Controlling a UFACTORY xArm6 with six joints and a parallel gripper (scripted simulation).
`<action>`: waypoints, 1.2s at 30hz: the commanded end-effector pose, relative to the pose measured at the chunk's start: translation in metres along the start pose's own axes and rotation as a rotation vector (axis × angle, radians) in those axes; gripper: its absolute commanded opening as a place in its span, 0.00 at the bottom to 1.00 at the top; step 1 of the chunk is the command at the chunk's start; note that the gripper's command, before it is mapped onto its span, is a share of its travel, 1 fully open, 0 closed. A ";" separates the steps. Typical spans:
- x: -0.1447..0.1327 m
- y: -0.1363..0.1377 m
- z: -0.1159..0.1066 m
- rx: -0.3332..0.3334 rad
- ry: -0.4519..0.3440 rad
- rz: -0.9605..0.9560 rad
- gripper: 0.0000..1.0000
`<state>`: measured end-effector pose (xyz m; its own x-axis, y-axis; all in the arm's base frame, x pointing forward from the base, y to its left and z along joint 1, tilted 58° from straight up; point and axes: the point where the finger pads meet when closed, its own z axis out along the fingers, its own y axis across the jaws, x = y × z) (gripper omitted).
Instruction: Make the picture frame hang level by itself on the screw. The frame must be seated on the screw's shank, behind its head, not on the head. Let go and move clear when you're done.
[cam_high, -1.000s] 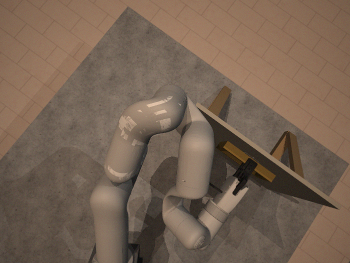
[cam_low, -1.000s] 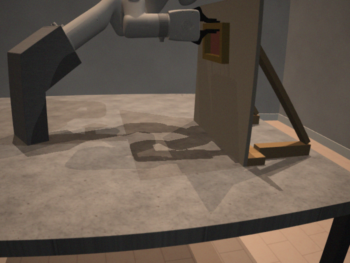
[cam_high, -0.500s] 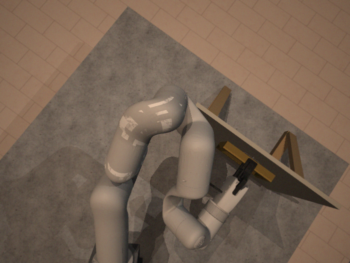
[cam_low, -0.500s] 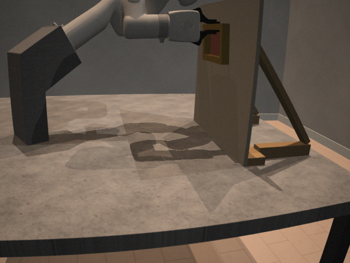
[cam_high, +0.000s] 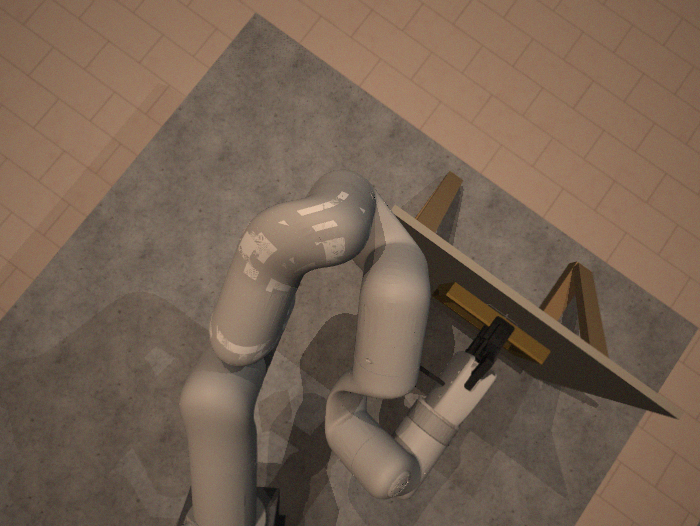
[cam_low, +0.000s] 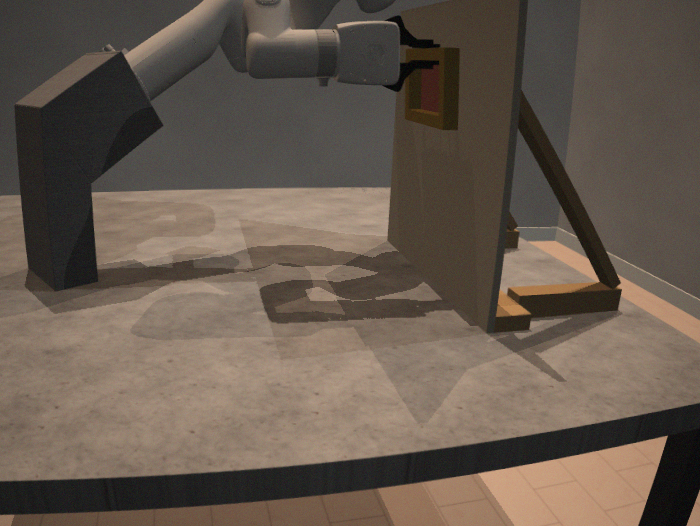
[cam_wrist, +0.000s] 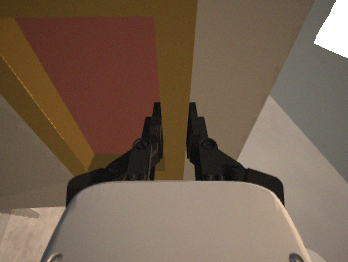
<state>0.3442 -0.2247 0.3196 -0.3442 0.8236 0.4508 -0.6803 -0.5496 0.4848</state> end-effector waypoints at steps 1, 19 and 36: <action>0.000 0.001 0.000 -0.001 0.001 -0.001 0.00; 0.000 0.001 0.000 -0.001 0.001 -0.001 0.50; 0.000 0.001 0.000 -0.001 0.001 -0.001 0.50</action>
<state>0.3443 -0.2246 0.3196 -0.3444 0.8235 0.4508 -0.6801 -0.5498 0.4849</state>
